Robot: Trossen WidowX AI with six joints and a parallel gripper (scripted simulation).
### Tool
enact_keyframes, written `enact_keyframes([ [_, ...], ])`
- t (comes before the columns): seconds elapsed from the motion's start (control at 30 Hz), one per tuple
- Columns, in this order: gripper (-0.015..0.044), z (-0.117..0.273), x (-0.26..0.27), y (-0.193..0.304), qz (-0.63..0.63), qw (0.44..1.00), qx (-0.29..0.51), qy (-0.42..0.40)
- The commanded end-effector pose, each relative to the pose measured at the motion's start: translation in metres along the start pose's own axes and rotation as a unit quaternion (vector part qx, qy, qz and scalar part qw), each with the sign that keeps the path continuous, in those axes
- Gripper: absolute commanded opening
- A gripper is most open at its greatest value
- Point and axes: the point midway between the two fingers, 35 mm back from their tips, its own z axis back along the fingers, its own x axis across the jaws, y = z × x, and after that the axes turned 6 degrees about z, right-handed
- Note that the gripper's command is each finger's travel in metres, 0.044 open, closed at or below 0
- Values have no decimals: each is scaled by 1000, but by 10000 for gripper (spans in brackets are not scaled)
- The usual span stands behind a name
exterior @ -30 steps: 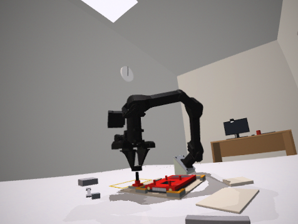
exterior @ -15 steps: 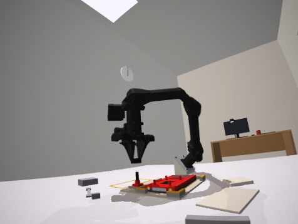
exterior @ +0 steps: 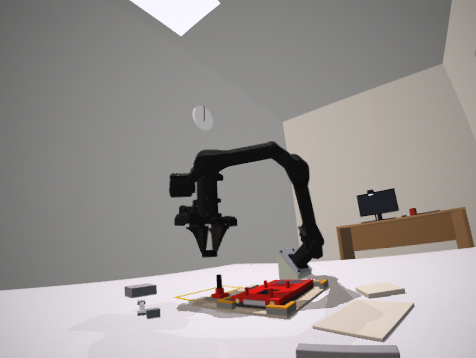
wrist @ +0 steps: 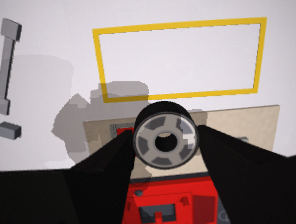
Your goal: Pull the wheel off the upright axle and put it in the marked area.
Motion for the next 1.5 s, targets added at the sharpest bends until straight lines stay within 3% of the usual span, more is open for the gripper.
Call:
enact_keyframes([
  [0.0, 0, -1, -21, -20, 0, 1000, 3, 3],
  [0.7, 0, -23, -31, -29, 1, 1000, 4, 3],
  [1.2, 0, -98, -31, -28, 1, 1000, 5, 3],
  [1.47, 0, -106, -31, -27, 1, 1000, 5, 3],
])
